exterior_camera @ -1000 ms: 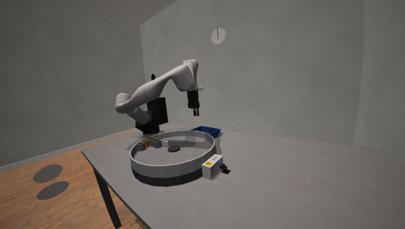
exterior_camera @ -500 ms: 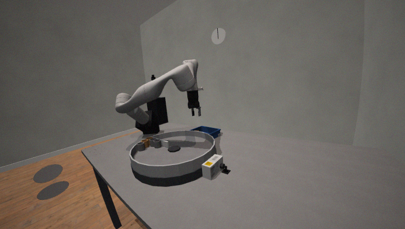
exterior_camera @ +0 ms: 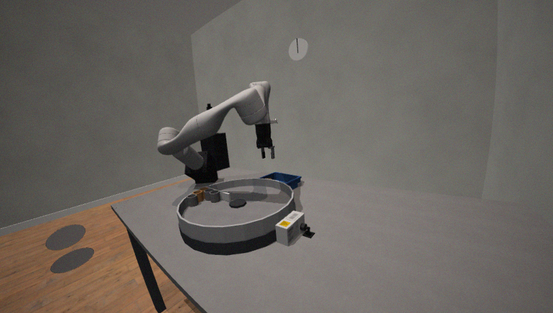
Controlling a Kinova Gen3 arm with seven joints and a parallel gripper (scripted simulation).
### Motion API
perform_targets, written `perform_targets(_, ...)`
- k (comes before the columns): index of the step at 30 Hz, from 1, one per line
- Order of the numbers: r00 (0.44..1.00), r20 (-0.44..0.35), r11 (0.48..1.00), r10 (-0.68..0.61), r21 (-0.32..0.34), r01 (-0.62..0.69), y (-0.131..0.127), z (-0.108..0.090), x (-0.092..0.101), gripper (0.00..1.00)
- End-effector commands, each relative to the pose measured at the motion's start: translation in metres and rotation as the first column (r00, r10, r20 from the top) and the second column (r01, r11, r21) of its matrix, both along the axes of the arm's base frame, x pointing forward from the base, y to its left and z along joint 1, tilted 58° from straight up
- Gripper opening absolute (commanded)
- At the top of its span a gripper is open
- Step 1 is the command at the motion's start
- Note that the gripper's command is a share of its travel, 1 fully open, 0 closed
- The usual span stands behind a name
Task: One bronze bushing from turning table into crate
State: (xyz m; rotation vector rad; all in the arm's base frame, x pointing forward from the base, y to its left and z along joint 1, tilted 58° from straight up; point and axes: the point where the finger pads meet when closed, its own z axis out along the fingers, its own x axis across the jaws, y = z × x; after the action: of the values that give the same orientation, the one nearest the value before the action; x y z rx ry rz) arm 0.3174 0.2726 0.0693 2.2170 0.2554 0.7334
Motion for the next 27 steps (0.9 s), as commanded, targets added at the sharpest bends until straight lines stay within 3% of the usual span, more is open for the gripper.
perform_targets(1, 1.0, 0.0, 1.0, 0.001, 0.001, -0.001, 0.0008, 0.0003, -0.0004, 1.0)
perform_targets(13, 1.0, 0.0, 1.0, 0.001, 0.001, -0.001, 0.0008, 0.0003, -0.0004, 1.0)
perform_targets(18, 0.981, -0.155, 0.982, 0.119, -0.127, -0.139, 0.0064, 0.006, 0.0021, 1.0)
perform_targets(27, 0.981, -0.155, 0.982, 0.119, -0.127, -0.139, 0.0064, 0.006, 0.0021, 1.0)
